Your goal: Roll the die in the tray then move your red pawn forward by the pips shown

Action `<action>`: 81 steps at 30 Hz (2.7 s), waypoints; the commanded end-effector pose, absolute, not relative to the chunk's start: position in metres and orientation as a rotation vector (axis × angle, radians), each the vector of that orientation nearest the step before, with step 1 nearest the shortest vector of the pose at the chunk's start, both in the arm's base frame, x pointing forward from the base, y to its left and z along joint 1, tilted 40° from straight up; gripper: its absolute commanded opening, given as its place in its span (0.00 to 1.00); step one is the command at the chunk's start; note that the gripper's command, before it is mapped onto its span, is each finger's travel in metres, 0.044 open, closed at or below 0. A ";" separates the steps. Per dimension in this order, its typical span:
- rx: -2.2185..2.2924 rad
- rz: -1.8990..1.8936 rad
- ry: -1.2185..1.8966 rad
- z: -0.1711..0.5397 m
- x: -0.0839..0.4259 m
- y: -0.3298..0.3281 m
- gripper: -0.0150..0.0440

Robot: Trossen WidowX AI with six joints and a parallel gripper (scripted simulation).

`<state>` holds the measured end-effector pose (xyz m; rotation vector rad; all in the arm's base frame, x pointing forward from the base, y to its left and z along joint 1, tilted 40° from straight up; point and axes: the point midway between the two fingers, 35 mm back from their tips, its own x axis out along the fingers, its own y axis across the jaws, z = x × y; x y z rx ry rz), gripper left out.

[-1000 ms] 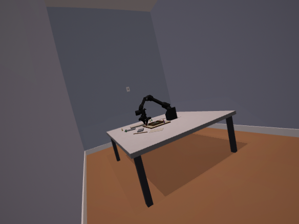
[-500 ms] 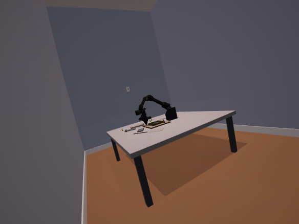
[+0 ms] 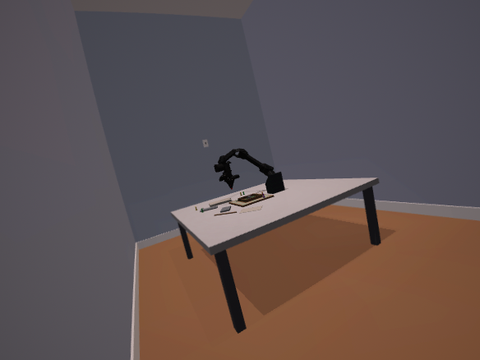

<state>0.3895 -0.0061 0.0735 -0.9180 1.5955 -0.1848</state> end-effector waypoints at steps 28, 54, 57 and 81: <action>-0.905 -0.188 1.595 -0.066 0.387 0.050 0.25; -0.897 -0.191 1.584 -0.095 0.390 0.025 0.30; -0.897 -0.191 1.584 -0.095 0.390 0.025 0.43; -0.736 -0.338 1.551 0.008 0.282 0.074 1.00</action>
